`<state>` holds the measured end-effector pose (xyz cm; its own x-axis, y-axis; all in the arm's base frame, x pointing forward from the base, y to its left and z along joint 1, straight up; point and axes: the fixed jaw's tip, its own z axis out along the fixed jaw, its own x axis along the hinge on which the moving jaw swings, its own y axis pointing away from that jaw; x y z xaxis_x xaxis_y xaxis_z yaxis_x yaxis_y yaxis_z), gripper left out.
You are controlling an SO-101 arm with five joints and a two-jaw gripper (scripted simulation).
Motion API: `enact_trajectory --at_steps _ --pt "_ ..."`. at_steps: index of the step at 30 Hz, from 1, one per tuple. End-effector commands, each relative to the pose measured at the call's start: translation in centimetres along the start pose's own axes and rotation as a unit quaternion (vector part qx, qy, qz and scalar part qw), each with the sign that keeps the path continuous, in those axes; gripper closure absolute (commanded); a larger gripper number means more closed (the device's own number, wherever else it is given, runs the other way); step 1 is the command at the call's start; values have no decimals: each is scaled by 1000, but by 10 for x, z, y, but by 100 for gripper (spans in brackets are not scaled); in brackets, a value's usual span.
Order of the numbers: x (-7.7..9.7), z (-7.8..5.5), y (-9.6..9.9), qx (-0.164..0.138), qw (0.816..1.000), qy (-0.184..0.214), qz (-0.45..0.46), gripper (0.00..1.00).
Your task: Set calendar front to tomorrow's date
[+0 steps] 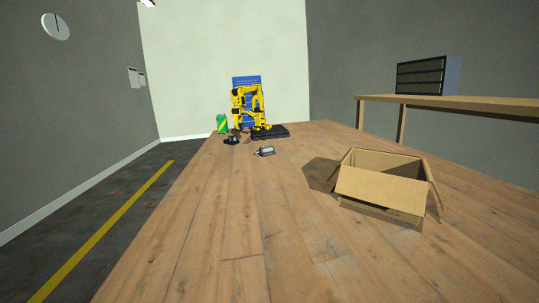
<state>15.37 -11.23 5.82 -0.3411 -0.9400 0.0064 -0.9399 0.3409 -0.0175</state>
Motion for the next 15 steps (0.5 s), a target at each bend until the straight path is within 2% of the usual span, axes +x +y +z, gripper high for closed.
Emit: enact_trajectory --at_steps 1,2,9,15 --pt "24 -1 7 -1 998 0 63 100" --pt "24 -1 7 -1 998 0 63 100" --pt "66 -1 33 -1 981 2 192 100" --pt "78 -1 43 -2 973 3 232 100"
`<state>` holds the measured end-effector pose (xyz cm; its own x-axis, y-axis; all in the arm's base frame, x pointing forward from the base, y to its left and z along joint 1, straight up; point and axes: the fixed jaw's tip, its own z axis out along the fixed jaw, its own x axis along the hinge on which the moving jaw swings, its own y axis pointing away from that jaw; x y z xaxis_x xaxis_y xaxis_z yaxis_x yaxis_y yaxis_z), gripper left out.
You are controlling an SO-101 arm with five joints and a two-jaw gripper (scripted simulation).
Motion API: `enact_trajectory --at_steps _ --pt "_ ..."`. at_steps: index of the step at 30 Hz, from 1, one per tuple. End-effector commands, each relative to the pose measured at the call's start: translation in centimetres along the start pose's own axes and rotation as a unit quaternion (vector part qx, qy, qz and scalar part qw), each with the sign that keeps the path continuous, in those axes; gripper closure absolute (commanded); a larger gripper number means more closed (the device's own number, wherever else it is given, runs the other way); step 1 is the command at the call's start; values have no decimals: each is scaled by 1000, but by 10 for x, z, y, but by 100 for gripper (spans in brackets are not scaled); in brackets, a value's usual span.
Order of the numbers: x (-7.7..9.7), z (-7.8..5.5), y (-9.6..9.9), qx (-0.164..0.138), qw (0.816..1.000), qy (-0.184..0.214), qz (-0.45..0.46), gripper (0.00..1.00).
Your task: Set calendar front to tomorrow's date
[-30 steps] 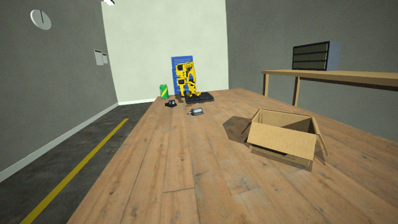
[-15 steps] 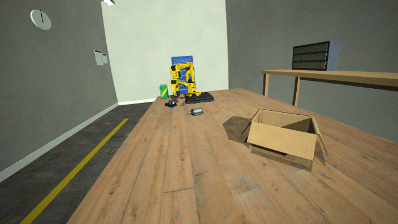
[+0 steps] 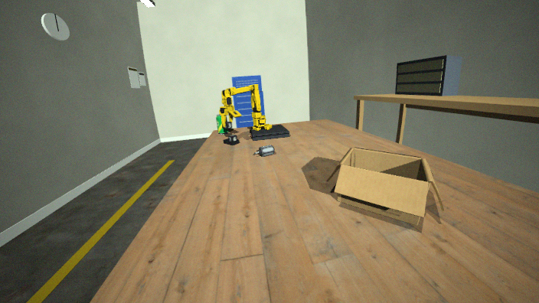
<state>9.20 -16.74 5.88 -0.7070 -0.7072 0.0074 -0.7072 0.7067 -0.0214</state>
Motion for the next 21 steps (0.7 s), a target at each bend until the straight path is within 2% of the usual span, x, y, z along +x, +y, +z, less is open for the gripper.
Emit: enact_trajectory --at_steps 1,10,21 --pt "7 0 1 -2 1000 -1 16 100" --pt "7 1 1 -2 1000 -1 16 100" --pt "7 9 1 -2 1000 -1 16 100"
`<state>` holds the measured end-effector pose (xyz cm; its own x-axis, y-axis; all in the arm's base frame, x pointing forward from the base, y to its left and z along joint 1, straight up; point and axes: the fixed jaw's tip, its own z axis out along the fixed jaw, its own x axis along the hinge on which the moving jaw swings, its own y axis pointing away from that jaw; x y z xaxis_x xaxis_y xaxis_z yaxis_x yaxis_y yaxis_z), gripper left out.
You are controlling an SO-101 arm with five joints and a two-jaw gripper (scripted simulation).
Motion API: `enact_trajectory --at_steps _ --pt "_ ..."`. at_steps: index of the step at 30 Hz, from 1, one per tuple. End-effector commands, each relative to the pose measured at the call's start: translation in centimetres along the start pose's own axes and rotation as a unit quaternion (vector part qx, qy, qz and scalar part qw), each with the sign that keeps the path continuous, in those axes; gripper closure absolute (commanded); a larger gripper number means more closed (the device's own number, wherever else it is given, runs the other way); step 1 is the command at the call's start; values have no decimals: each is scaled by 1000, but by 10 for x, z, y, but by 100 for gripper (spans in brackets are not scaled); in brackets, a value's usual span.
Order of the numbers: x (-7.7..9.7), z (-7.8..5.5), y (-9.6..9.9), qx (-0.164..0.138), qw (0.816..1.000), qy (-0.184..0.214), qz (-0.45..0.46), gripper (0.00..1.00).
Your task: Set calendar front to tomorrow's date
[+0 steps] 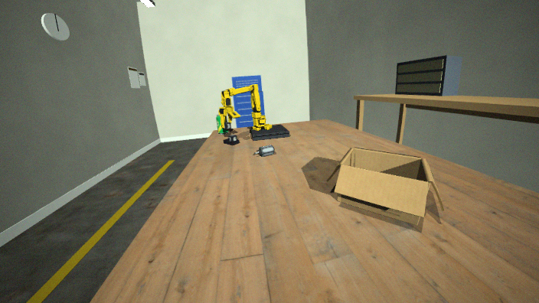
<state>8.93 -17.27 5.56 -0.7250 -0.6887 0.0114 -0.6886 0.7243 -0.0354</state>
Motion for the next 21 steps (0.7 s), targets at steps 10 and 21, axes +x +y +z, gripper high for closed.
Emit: enact_trajectory --at_steps 10,21 --pt "1 13 3 -9 1000 -3 4 100" --pt "1 24 10 -32 999 -10 6 100"
